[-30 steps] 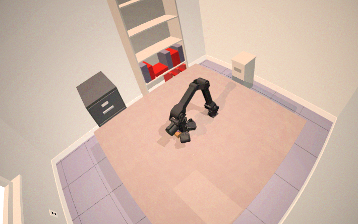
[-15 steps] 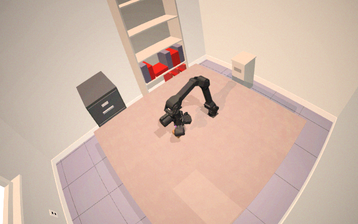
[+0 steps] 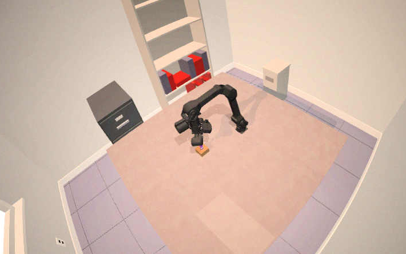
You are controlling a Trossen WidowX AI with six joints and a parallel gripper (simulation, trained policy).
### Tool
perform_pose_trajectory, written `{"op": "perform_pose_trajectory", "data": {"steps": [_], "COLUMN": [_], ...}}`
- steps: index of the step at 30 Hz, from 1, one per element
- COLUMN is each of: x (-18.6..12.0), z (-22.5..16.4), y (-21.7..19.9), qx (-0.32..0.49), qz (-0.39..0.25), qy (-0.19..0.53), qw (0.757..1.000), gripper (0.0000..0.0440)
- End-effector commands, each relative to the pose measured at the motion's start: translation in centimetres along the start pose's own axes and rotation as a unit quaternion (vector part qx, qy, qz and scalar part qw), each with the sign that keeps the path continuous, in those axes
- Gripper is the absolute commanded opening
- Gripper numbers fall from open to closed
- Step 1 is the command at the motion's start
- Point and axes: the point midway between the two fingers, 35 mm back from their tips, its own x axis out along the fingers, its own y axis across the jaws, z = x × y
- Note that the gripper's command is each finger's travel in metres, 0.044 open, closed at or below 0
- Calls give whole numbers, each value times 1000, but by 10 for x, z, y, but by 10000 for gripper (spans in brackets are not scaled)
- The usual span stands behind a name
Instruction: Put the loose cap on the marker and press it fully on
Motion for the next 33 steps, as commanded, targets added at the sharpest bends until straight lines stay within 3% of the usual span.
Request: {"op": "perform_pose_trajectory", "data": {"steps": [1, 19, 33], "x": [-4, 21, 59], "z": [-5, -7, -6], "y": [7, 15, 15], "qx": [6, 18, 0], "qz": [0, 10, 11], "qy": [0, -36, -58], "qw": [1000, 999, 998], "gripper": [52, 29, 20]}}
